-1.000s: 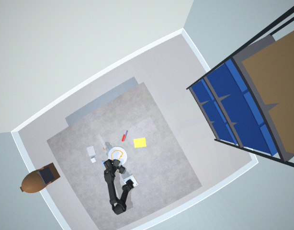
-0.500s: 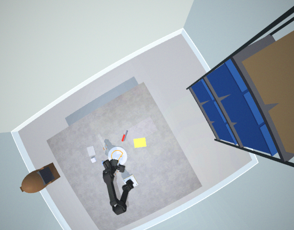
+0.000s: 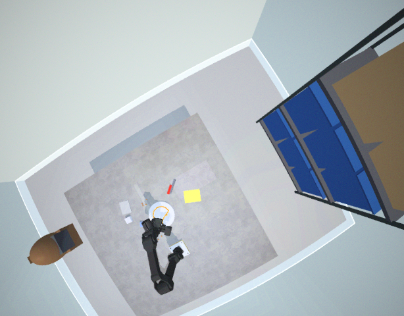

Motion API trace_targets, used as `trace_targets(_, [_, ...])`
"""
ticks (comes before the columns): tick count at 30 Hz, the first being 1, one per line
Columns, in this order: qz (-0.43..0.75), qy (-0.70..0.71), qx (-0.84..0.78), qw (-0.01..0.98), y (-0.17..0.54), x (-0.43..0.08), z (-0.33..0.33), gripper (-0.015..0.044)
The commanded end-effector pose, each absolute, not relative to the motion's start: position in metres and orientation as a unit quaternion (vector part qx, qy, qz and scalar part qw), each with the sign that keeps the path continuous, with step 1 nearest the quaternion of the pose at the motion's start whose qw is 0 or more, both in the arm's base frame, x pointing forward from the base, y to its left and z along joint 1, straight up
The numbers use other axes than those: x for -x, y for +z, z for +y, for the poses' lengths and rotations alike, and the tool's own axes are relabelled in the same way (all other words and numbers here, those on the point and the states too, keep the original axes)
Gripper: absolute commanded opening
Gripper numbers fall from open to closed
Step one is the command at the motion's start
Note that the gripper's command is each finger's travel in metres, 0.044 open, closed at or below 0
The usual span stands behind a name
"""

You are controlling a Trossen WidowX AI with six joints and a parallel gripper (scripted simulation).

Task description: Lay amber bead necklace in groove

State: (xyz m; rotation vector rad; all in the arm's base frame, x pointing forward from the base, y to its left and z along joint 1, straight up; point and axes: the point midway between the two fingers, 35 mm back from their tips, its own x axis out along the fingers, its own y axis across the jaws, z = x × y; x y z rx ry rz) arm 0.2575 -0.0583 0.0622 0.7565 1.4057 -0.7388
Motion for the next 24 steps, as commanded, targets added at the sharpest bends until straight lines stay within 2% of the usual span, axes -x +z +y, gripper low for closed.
trace_targets(1, [0.618, -0.324, -0.330, 0.636, 0.055, -0.257, -0.059, 0.0120])
trace_targets(16, [0.620, -0.324, -0.327, 0.635, 0.036, -0.256, -0.059, 0.0120])
trace_targets(21, [0.619, -0.324, -0.330, 0.635, 0.038, -0.256, -0.058, 0.0000])
trace_targets(24, [0.619, -0.324, -0.330, 0.635, 0.038, -0.256, -0.058, 0.0000])
